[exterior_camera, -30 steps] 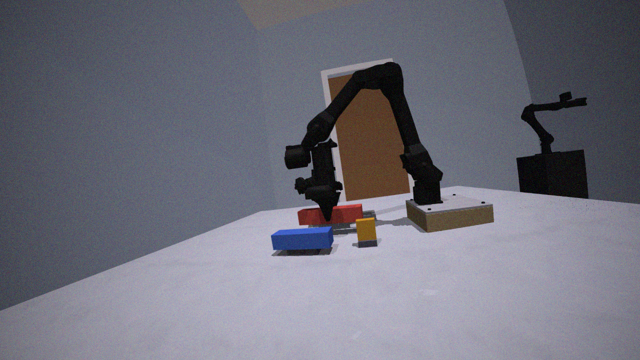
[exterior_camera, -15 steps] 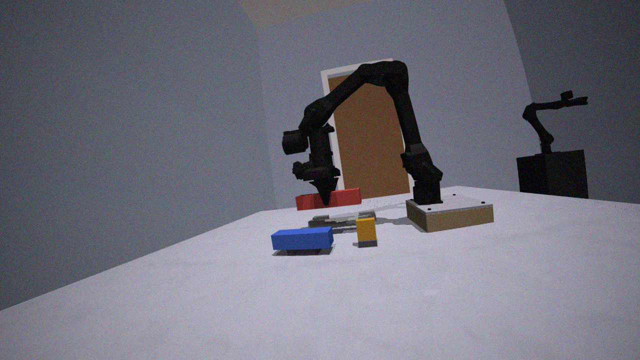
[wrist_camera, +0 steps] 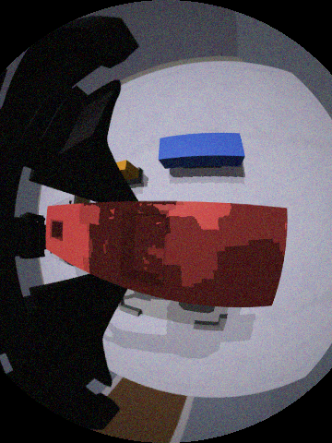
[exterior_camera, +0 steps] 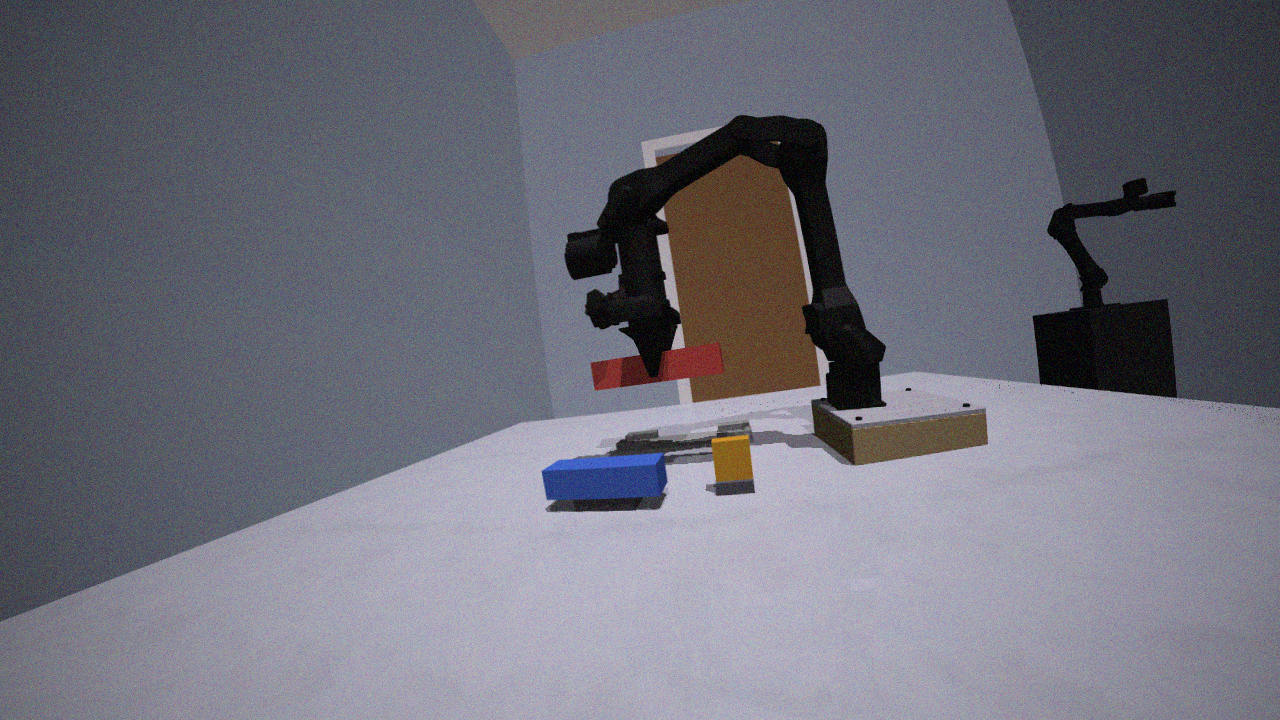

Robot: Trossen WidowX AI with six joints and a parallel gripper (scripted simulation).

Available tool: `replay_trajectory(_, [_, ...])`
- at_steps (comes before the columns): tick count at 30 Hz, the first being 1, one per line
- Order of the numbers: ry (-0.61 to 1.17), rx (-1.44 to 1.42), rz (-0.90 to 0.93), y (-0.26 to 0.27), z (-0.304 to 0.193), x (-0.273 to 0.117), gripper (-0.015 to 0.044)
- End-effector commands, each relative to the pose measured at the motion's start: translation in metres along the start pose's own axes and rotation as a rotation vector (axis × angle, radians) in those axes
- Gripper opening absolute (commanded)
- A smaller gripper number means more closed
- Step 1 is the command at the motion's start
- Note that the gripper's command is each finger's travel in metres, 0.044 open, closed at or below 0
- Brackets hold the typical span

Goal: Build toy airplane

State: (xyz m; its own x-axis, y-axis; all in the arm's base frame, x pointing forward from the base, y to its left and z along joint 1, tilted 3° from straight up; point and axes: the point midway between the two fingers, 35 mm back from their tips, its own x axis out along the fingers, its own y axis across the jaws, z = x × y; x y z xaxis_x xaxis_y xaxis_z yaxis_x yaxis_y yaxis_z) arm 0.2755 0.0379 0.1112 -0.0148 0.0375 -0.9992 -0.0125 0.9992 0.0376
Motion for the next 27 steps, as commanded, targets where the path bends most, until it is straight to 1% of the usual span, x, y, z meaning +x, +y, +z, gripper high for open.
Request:
replay_trajectory(1, [-0.006,-0.006,0.004,-0.001,0.001,-0.004,0.0])
replay_trajectory(27, [-0.008,-0.004,-0.004,-0.076,0.004,0.034,0.0])
